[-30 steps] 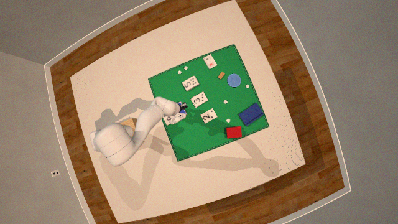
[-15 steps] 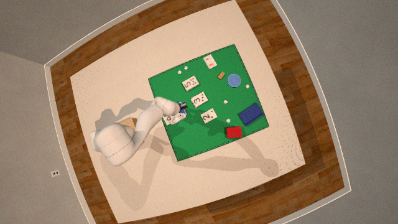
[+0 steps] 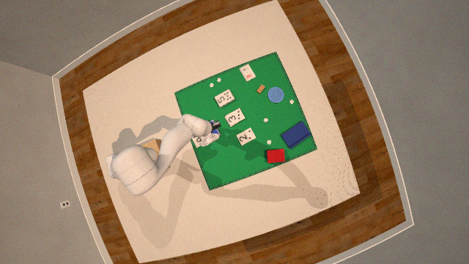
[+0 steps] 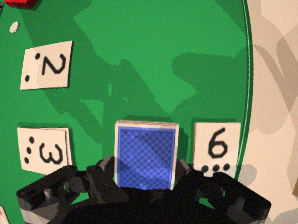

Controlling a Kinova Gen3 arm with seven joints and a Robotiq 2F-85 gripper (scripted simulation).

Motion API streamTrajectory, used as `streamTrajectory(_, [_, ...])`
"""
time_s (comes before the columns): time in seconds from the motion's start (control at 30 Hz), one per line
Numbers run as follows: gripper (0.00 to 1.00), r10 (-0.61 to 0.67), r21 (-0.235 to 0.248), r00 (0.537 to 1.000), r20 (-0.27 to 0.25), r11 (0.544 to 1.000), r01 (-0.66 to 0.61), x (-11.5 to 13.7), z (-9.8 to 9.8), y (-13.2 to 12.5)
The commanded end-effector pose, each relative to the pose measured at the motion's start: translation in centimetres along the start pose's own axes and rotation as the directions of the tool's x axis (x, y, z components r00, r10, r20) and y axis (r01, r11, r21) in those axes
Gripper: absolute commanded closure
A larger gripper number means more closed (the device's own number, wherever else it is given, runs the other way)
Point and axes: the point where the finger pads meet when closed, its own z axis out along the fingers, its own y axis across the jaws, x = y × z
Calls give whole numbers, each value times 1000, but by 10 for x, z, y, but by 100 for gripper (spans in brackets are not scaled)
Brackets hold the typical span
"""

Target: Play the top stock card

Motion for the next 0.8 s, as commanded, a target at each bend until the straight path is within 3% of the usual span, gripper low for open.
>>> streamTrajectory(0.0, [28,0,2,1000,0,1000,0,0,-1,-1])
streamTrajectory(0.37, [28,0,2,1000,0,1000,0,0,-12,-1])
streamTrajectory(0.77, [28,0,2,1000,0,1000,0,0,-13,-1])
